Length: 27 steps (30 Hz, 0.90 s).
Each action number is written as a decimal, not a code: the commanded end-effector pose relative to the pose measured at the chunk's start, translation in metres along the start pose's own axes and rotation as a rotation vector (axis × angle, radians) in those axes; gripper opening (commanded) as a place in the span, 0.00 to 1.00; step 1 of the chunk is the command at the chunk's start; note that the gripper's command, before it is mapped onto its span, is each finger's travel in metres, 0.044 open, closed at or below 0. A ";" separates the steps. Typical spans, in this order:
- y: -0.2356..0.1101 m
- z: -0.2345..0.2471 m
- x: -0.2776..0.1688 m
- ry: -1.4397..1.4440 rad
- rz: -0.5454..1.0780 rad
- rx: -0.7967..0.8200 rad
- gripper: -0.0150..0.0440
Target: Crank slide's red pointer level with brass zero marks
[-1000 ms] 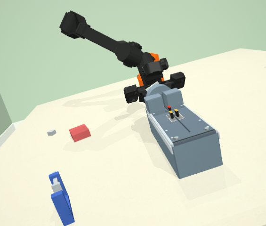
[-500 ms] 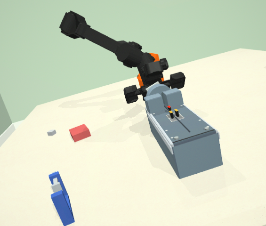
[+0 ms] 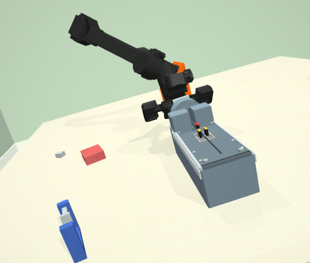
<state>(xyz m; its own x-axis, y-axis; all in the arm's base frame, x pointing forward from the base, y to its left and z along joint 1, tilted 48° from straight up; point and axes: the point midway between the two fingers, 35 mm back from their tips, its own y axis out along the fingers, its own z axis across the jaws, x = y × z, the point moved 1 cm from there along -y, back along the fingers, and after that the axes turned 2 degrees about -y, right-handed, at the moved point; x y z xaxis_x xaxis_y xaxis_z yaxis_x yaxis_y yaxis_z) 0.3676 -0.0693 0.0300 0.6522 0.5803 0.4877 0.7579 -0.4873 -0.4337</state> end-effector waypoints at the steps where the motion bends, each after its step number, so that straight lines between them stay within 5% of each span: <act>1: 0.000 -0.006 0.000 0.000 0.001 -0.003 0.25; 27: -0.011 -0.028 0.009 0.000 0.000 -0.004 0.25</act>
<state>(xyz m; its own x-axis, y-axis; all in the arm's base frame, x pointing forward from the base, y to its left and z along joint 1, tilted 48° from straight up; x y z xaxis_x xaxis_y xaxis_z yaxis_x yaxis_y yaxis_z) 0.3663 -0.0777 0.0559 0.6530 0.5798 0.4873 0.7572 -0.4874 -0.4348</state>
